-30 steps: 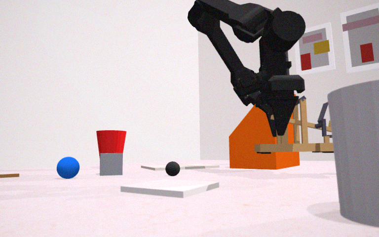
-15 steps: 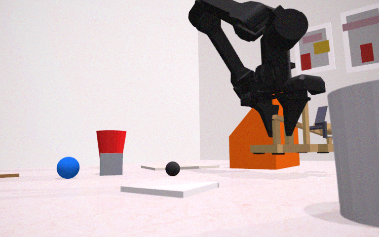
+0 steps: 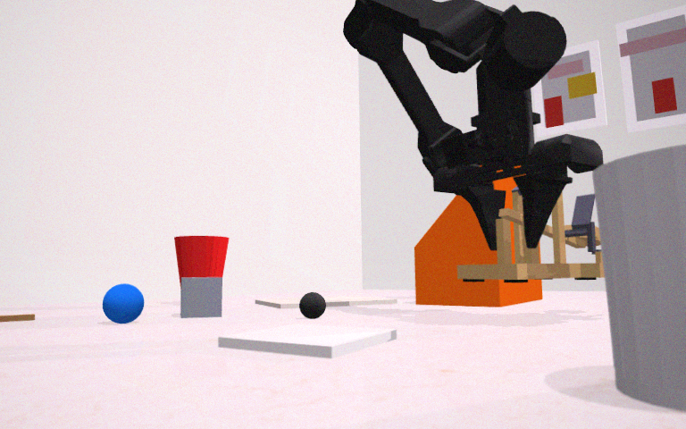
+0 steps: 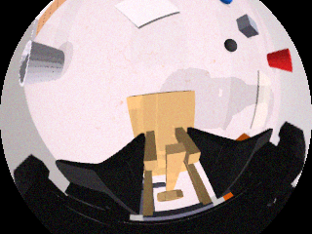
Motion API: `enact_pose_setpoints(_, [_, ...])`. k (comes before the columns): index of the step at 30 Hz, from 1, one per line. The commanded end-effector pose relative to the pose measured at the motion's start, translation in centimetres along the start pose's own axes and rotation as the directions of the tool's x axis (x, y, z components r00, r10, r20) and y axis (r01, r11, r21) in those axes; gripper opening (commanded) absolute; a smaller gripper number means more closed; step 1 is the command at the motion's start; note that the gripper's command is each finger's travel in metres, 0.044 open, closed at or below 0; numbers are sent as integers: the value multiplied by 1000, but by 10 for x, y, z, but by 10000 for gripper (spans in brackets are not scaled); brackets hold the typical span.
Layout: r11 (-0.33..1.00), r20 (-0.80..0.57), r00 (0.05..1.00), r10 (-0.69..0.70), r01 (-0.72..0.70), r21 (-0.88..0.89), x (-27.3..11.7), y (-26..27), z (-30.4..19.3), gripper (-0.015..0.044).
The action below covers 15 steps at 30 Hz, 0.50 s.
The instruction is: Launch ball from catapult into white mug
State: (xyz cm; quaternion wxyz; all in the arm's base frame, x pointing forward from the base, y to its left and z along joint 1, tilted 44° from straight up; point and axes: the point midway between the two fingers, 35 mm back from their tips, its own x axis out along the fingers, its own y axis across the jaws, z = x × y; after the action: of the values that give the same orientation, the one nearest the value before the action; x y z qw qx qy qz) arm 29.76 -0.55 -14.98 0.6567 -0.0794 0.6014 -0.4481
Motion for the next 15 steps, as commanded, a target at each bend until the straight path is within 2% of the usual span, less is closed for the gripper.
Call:
enact_pose_setpoints(1, [1000,0,1000,6,-6,-2,5,2,1,0])
enact_pose_setpoints(15, [1000,1,1000,5,-5,-2,28,3,2,0])
